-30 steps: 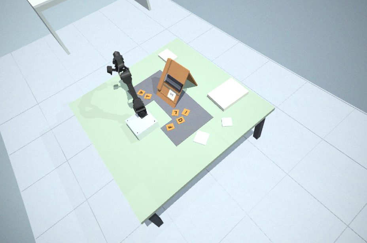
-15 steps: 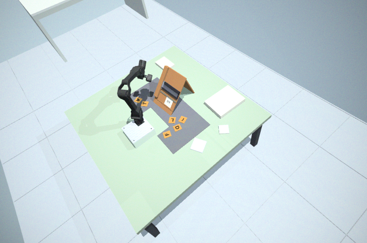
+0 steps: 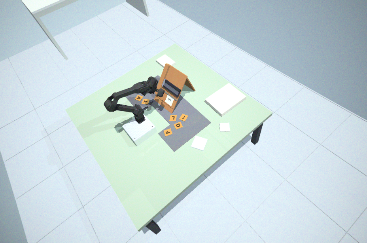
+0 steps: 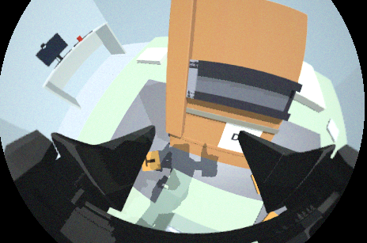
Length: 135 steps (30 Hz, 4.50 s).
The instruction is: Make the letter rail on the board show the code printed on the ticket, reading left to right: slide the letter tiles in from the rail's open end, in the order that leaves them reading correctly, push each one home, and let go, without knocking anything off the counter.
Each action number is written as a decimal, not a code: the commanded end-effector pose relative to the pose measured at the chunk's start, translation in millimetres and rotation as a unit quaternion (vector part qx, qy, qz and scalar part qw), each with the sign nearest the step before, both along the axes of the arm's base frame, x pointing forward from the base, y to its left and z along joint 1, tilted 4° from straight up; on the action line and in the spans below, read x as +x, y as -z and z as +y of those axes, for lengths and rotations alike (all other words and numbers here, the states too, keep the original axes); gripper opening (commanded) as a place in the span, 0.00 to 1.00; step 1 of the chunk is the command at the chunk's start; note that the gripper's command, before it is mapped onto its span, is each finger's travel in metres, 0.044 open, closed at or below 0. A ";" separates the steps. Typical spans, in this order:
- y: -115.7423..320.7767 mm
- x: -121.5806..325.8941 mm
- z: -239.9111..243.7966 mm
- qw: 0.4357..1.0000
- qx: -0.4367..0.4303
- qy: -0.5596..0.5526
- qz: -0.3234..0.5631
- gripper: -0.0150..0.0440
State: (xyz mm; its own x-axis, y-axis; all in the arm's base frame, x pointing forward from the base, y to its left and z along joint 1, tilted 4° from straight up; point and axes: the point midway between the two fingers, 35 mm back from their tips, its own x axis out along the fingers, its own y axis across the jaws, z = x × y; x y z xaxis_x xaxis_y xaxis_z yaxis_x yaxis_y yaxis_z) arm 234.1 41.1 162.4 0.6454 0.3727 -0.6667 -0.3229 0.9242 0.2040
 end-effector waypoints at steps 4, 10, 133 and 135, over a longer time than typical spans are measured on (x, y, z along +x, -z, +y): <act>35.2 -30.1 -62.0 0.990 -0.043 0.125 -0.049 1.00; 55.0 -45.4 -87.2 0.978 -0.070 0.187 -0.067 1.00; 173.2 -26.8 -275.0 0.890 -0.073 0.248 0.374 0.83; 173.2 -26.9 -274.9 0.890 -0.073 0.248 0.374 0.83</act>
